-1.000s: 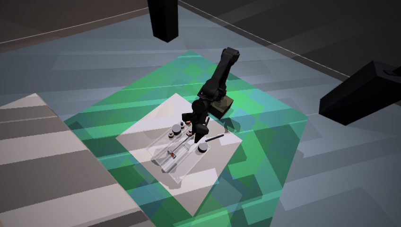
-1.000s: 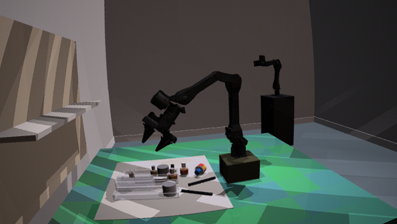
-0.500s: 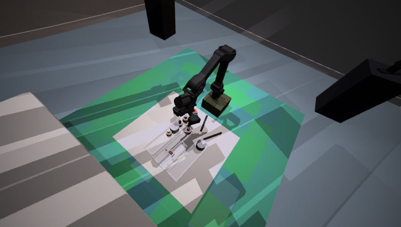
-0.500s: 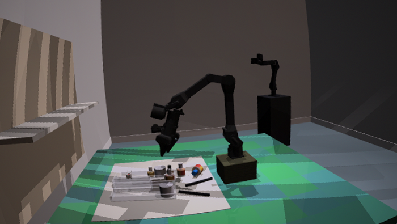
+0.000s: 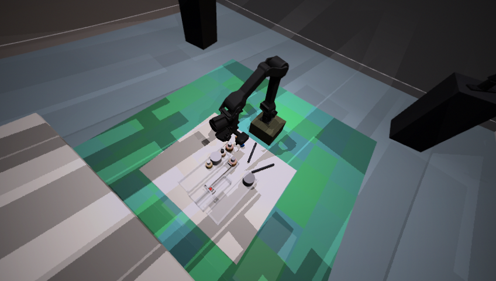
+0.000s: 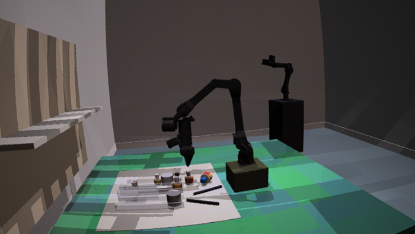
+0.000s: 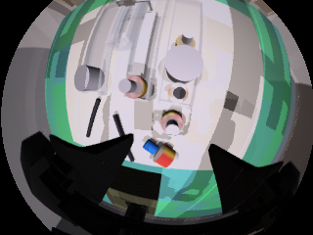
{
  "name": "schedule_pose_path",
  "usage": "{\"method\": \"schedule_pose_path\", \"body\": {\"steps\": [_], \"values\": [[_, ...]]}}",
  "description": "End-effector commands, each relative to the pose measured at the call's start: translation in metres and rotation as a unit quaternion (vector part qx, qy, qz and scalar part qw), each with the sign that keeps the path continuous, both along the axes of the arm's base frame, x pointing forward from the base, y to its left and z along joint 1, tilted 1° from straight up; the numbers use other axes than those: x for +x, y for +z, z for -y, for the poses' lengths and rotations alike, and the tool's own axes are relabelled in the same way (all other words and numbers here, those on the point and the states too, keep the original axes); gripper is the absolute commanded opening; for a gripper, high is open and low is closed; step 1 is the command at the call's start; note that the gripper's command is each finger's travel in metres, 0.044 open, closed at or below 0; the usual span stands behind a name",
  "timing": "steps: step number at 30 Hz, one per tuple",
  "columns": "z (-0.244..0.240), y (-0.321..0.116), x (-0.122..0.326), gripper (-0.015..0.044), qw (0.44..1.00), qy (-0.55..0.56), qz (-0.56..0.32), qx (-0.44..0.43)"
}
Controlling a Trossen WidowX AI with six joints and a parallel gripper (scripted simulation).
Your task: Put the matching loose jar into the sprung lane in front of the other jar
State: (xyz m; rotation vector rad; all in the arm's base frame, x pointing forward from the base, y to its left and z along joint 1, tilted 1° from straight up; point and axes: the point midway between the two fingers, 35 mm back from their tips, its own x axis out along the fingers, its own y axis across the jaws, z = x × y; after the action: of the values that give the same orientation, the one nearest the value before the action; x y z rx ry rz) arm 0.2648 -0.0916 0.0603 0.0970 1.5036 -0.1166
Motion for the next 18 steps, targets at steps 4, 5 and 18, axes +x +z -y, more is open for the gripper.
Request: {"method": "schedule_pose_path", "body": {"steps": [4, 5, 18], "values": [[0.001, -0.028, -0.002, 0.044, 1.0, 0.007, -0.01, 0.001], [0.001, -0.028, -0.002, 0.044, 1.0, 0.007, -0.01, 0.001], [0.002, -0.049, 0.0, 0.044, 1.0, 0.007, -0.01, 0.001]]}}
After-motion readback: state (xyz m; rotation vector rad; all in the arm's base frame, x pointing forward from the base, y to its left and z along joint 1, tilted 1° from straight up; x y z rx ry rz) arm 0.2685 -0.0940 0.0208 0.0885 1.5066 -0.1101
